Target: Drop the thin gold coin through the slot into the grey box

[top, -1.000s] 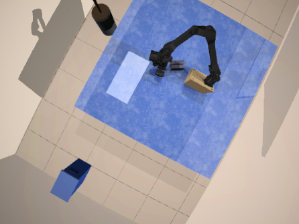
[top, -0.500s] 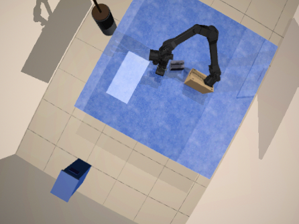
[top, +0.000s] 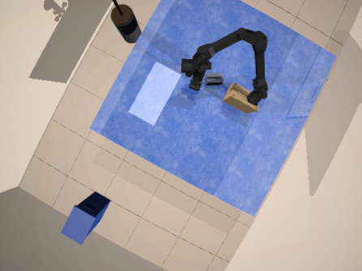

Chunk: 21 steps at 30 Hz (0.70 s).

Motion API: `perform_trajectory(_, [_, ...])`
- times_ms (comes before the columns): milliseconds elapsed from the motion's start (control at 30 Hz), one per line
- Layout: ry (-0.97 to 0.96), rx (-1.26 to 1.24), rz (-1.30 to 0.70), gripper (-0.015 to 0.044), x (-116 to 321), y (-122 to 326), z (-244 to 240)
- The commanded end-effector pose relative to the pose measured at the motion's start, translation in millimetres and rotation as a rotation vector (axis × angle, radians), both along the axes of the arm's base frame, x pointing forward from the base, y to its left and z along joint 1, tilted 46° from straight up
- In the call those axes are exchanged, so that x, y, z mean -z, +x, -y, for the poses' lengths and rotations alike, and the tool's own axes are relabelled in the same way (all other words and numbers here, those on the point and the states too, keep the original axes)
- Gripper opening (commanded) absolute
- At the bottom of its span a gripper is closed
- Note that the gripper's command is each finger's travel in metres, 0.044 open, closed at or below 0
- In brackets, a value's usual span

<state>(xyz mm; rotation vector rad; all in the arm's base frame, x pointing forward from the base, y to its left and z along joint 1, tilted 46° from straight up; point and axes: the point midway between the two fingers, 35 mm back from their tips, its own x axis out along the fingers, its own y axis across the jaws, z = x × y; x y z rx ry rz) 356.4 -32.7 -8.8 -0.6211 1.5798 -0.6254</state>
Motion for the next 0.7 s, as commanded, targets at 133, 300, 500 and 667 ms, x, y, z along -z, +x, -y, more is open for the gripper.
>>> perform_trajectory(133, [0.021,-0.128,-0.128,0.0,-3,-2,-2])
perform_trajectory(300, [0.036,-0.245,-0.245,0.0,-3,-4,-2])
perform_trajectory(500, [0.038,-0.261,-0.261,0.0,-4,-6,-1])
perform_trajectory(667, [0.038,-0.261,-0.262,0.0,-11,-16,2])
